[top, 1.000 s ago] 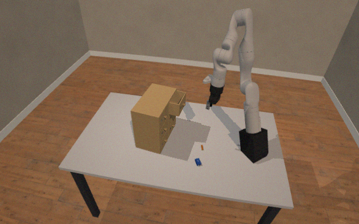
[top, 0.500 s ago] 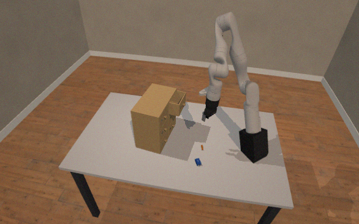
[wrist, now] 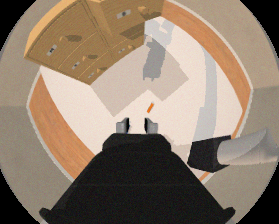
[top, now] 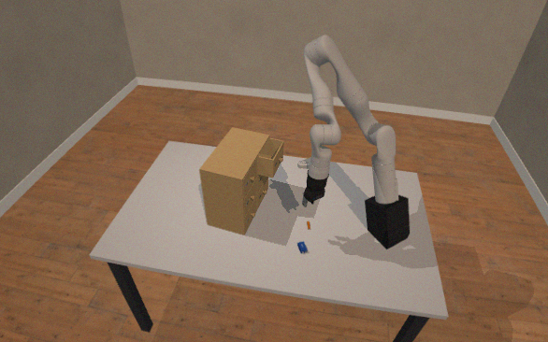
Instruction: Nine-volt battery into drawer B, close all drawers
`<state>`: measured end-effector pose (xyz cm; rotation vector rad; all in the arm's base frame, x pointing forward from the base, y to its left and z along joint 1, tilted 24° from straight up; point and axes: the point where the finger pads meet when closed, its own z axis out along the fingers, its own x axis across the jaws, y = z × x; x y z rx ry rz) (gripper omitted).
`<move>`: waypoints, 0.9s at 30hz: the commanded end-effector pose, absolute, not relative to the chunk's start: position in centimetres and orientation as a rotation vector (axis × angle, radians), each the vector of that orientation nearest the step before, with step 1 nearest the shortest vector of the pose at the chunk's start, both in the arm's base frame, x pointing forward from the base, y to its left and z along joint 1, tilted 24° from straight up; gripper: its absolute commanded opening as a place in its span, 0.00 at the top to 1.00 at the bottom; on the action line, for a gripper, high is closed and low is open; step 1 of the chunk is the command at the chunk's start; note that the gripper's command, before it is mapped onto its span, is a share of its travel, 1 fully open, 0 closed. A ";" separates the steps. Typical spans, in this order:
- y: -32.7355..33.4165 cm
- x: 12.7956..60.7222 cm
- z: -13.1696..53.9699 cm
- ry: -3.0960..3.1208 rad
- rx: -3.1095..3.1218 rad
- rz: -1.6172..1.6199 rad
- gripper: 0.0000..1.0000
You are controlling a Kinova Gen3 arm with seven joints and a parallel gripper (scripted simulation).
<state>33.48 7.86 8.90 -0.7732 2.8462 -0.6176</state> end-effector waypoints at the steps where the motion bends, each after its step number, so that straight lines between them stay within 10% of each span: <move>1: 8.6 33.4 5.7 2.881 -0.760 -0.626 0.33; 27: 10.8 37.3 -3.5 2.906 -0.368 -0.597 0.33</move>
